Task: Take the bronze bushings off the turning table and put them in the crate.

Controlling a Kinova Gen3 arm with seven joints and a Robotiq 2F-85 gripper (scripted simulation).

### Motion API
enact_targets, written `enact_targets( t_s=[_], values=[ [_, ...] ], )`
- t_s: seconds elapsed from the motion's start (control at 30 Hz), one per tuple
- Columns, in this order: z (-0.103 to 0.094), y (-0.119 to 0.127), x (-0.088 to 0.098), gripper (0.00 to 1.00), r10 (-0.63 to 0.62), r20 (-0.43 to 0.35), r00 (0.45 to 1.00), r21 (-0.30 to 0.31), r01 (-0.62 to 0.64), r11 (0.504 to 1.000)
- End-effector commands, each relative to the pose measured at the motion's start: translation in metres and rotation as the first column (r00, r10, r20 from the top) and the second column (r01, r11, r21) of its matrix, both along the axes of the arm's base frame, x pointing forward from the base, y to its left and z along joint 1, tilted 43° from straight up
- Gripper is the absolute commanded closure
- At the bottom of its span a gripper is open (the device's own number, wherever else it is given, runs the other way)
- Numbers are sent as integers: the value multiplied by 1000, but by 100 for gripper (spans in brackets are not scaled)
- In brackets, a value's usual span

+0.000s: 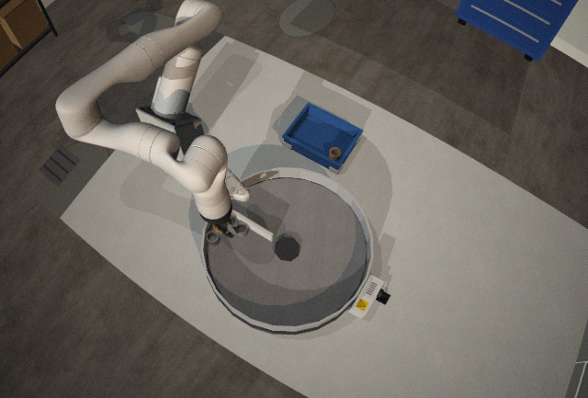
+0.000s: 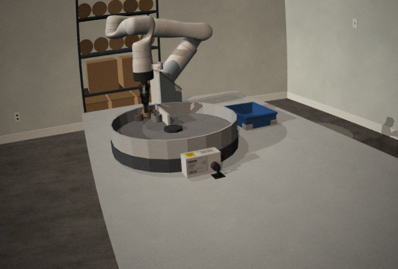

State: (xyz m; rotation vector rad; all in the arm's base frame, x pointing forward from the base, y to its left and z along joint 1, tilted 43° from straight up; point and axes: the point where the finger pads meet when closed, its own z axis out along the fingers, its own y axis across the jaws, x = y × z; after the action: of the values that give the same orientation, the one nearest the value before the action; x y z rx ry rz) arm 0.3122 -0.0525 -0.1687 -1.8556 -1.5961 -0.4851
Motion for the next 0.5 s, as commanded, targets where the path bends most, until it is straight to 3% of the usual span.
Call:
enact_targets(
  t_s=[0.0, 0.47],
  values=[
    [1, -3, 1, 100, -2, 2, 1000, -5, 2, 1000],
    [6, -7, 2, 100, -2, 2, 1000, -4, 2, 1000]
  ],
)
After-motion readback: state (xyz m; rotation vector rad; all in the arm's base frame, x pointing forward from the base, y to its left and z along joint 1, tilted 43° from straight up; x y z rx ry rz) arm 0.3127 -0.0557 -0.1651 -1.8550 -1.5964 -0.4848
